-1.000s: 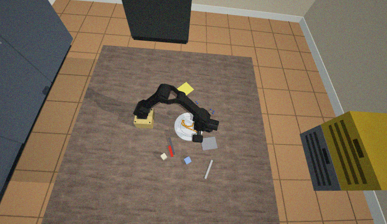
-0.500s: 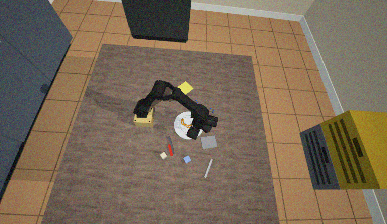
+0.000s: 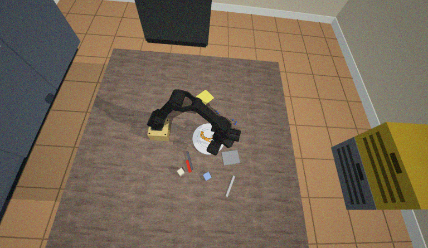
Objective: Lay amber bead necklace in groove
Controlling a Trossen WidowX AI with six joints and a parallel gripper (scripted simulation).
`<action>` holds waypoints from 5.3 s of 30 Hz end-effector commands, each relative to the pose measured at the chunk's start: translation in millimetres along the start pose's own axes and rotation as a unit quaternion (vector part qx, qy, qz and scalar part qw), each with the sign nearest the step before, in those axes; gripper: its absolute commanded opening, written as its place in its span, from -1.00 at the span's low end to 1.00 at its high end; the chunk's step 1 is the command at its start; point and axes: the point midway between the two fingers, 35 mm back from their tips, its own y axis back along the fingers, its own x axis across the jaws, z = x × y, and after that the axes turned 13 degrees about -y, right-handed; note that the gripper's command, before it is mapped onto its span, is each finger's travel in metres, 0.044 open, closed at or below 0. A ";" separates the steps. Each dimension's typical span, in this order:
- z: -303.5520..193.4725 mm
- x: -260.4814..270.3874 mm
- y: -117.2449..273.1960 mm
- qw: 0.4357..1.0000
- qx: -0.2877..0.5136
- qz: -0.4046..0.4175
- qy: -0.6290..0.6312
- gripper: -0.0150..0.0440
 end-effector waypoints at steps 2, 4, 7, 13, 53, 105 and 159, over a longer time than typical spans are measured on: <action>-3.5 -1.4 -11.2 1.000 0.008 -0.003 -0.002 -0.08; -4.0 -1.6 -14.5 1.000 0.008 -0.003 -0.002 -0.08; -4.8 -1.9 -19.4 1.000 0.010 -0.003 -0.003 -0.08; -5.4 -2.1 -23.5 1.000 0.011 -0.004 -0.003 -0.08; -4.1 -1.9 -21.0 1.000 0.008 -0.003 -0.001 -0.49; 4.6 -12.4 -15.3 1.000 0.010 -0.004 -0.003 1.00; -5.2 -12.1 -8.6 0.999 0.007 -0.003 -0.033 -0.08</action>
